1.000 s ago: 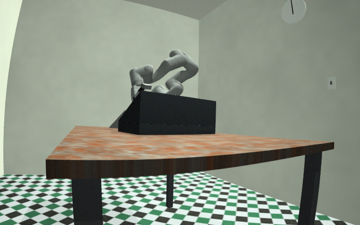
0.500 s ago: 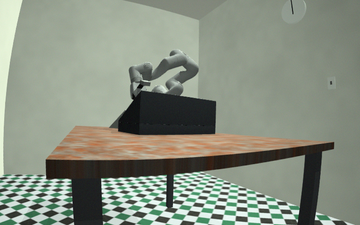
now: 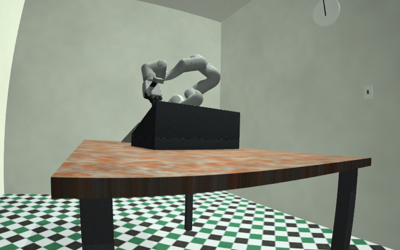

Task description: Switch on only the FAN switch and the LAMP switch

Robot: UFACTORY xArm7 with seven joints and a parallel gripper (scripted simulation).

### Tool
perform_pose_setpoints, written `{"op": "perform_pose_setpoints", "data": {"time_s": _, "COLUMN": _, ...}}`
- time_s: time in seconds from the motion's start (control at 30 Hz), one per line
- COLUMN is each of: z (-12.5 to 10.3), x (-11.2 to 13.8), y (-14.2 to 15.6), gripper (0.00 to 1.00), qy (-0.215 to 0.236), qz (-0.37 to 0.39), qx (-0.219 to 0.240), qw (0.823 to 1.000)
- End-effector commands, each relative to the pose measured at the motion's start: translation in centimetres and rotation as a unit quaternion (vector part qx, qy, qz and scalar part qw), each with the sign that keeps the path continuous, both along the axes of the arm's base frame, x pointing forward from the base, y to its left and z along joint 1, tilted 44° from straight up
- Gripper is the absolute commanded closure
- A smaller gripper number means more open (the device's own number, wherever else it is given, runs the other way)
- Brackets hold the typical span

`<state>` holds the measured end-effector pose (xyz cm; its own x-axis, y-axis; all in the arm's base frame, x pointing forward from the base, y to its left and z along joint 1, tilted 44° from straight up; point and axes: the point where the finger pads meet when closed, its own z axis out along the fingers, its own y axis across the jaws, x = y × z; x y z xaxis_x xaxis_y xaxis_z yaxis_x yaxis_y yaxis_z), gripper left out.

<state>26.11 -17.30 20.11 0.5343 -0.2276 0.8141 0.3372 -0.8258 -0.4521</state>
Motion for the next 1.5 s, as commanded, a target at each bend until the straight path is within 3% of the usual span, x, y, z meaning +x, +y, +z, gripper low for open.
{"op": "perform_pose_setpoints", "data": {"time_s": 0.0, "z": 0.7, "x": -1.1, "y": -0.7, "gripper": 1.00, "qy": -0.002, "qz": 0.001, "qx": -0.001, "qw": 1.000}}
{"op": "perform_pose_setpoints", "data": {"time_s": 0.2, "z": 0.9, "x": -1.4, "y": -0.3, "gripper": 1.00, "qy": -0.002, "qz": 0.001, "qx": 0.000, "qw": 1.000}}
{"op": "perform_pose_setpoints", "data": {"time_s": 0.3, "z": 1.8, "x": -3.6, "y": 3.2, "gripper": 1.00, "qy": -0.004, "qz": 0.000, "qx": 0.002, "qw": 1.000}}
{"op": "perform_pose_setpoints", "data": {"time_s": 0.5, "z": 1.8, "x": -4.9, "y": 5.8, "gripper": 1.00, "qy": -0.002, "qz": 0.001, "qx": -0.001, "qw": 1.000}}
{"op": "perform_pose_setpoints", "data": {"time_s": 1.47, "z": 1.8, "x": -4.9, "y": 5.8, "gripper": 1.00, "qy": -0.002, "qz": 0.001, "qx": -0.001, "qw": 1.000}}
